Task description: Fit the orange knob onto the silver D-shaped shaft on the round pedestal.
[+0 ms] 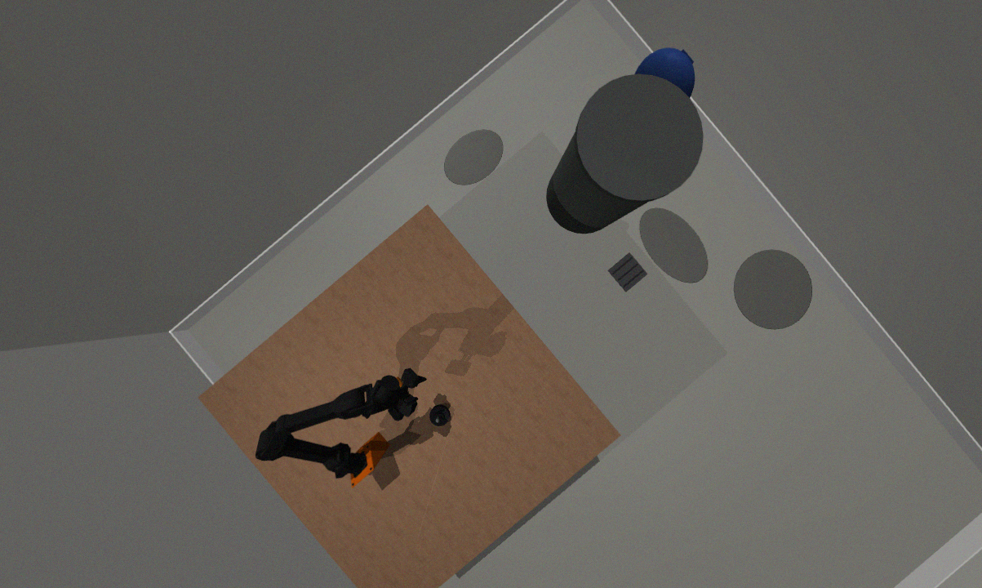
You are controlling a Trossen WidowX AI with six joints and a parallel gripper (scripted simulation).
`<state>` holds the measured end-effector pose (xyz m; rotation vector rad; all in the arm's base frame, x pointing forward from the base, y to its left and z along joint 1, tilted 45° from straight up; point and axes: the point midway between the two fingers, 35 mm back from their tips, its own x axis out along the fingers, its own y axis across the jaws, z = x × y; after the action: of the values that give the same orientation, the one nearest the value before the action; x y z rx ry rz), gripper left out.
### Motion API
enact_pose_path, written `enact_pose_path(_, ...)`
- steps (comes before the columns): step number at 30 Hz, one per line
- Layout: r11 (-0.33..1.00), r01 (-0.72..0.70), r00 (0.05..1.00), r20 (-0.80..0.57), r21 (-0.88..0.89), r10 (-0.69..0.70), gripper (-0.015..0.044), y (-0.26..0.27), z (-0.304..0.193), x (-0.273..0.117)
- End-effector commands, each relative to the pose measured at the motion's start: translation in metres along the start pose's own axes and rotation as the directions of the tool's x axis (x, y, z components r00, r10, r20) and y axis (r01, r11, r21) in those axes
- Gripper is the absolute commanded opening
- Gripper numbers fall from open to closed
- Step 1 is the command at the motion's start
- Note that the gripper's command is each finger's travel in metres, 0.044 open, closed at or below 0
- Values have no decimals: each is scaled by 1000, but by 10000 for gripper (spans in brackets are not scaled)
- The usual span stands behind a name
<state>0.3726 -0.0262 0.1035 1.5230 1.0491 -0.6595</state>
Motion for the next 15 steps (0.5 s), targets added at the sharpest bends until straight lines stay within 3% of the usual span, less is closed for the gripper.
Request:
enact_pose_path(1,955,227,970,-131,189,-205,440,-43,-65,-1)
enact_pose_path(5,837,440,896,-209,325,-391,440,-89,-112,-13)
enact_pose_path(15,831,448,893,-212,329,-397,440,-89,-121,-3)
